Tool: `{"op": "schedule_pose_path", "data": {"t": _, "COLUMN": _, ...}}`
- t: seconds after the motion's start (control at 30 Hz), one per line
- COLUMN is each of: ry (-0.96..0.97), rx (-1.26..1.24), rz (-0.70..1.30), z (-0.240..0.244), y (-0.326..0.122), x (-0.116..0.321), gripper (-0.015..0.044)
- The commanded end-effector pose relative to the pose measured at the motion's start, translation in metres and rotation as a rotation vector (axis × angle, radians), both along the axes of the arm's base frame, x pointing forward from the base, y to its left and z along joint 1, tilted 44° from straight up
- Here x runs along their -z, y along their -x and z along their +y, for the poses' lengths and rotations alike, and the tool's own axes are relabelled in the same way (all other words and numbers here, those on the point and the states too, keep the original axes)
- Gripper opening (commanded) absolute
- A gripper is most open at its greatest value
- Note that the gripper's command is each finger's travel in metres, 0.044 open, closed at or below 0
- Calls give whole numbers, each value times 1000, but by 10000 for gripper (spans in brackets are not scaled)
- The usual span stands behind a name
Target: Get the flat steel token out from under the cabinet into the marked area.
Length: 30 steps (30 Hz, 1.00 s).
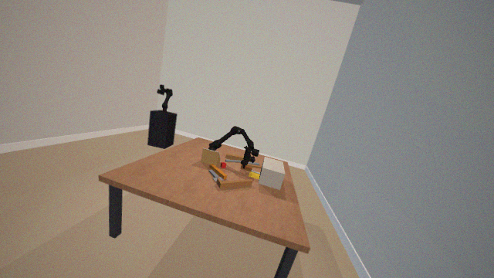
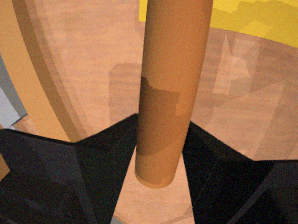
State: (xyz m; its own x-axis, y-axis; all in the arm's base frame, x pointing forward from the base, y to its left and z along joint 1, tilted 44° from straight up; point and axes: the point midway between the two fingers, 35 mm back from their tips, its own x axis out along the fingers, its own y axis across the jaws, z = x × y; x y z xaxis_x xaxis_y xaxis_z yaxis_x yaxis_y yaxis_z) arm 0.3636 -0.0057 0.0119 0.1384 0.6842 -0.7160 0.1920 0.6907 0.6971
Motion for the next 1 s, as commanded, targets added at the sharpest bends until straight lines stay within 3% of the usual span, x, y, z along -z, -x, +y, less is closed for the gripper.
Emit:
{"op": "schedule_pose_path", "data": {"t": 0.0, "ry": 0, "rx": -3, "rz": 1, "z": 1, "y": 5, "x": 1, "gripper": 0}}
{"op": "schedule_pose_path", "data": {"t": 0.97, "ry": 0, "rx": -3, "rz": 3, "z": 9, "y": 34, "x": -1, "gripper": 0}}
